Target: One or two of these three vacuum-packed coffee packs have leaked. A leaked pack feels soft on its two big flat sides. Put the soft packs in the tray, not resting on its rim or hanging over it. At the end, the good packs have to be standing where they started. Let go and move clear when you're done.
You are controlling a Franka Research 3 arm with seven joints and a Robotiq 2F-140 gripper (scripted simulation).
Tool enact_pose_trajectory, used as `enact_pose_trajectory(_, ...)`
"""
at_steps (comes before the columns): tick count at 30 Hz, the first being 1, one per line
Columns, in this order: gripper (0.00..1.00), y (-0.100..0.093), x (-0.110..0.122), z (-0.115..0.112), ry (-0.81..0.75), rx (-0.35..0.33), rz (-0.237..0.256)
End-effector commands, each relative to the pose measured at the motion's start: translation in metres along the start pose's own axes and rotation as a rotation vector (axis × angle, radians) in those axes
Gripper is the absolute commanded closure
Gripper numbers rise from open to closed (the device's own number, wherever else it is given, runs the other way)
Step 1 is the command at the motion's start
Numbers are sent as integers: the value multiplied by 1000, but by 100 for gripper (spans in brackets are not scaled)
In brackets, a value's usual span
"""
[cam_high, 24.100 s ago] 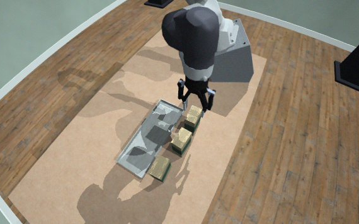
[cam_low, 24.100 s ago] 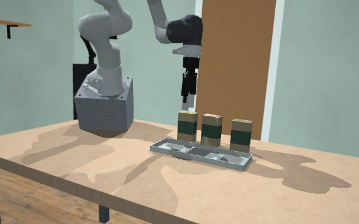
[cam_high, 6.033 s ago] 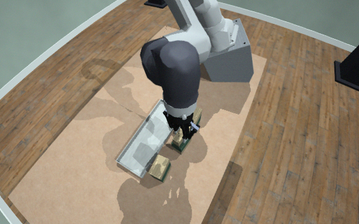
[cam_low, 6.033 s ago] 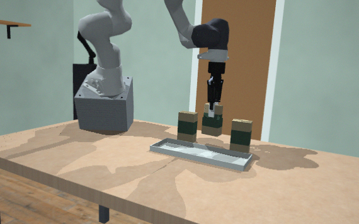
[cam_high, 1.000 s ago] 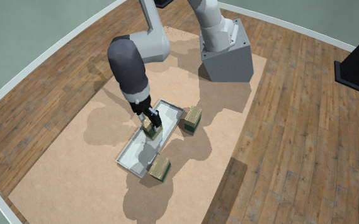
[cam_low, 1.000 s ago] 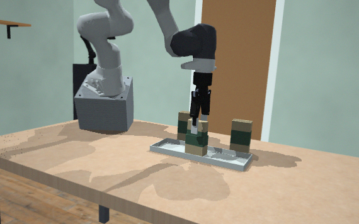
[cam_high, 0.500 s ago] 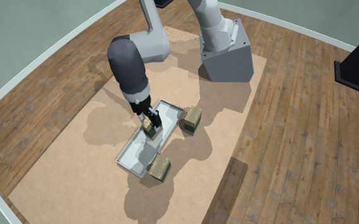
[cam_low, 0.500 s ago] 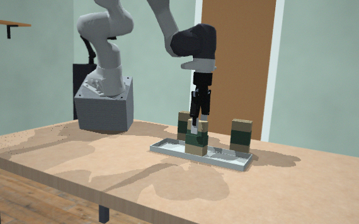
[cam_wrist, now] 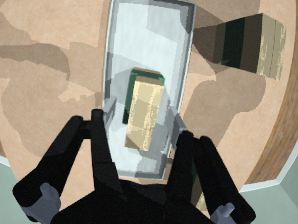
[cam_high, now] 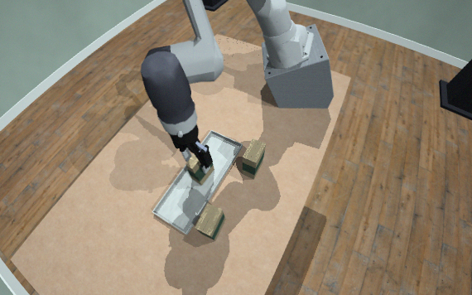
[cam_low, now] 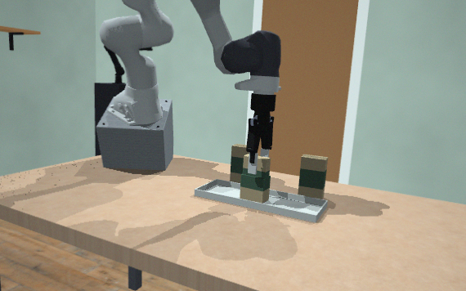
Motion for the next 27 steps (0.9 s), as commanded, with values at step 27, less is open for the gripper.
enact_pose_trajectory(27,45,-76,1,-1,4,-3,-1)
Point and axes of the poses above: the point where the finger pads meet when closed, its own y axis out along the fingers, its own x axis across the jaws, z = x × y, the point moved 7 cm from there along -y, back along the fingers, and after that the axes turned 1 degree about -y, right-handed, at the moved point
